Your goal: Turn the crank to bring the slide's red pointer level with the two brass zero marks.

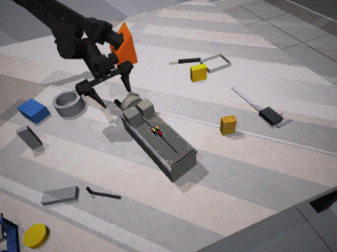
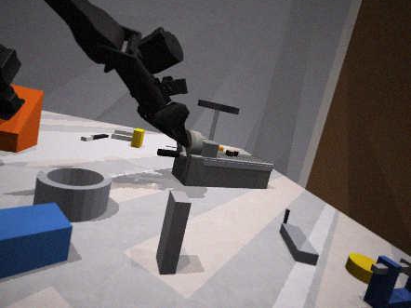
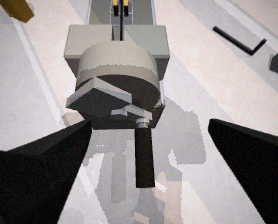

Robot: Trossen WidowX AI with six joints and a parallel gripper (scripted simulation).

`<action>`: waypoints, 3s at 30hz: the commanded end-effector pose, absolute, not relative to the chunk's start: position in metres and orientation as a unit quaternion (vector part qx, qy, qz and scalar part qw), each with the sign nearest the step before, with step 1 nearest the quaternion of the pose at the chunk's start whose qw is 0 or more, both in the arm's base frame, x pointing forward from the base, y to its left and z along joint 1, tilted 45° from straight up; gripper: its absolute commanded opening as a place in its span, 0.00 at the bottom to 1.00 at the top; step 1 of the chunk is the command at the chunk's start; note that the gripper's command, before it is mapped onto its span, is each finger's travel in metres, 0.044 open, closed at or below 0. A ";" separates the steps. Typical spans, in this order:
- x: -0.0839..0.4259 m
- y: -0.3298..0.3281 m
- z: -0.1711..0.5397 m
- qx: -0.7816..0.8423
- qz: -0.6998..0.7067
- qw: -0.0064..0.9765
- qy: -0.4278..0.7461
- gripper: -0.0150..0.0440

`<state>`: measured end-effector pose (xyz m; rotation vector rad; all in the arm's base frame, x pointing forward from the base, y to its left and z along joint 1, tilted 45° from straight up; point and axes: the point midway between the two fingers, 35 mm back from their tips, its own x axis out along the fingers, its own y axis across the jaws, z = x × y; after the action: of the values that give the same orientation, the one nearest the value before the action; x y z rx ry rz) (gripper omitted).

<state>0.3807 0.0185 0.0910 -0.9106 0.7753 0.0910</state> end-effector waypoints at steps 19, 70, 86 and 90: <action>0.383 -0.005 0.062 -0.431 0.048 0.823 0.368 1.00; 0.385 -0.017 0.062 -0.432 0.047 0.822 0.367 0.25; 0.383 -0.002 0.077 -0.431 0.047 0.823 0.367 0.25; 0.381 0.003 0.078 -0.431 0.048 0.823 0.368 0.25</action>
<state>0.3821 -0.0003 0.0767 -0.9193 0.7810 0.1031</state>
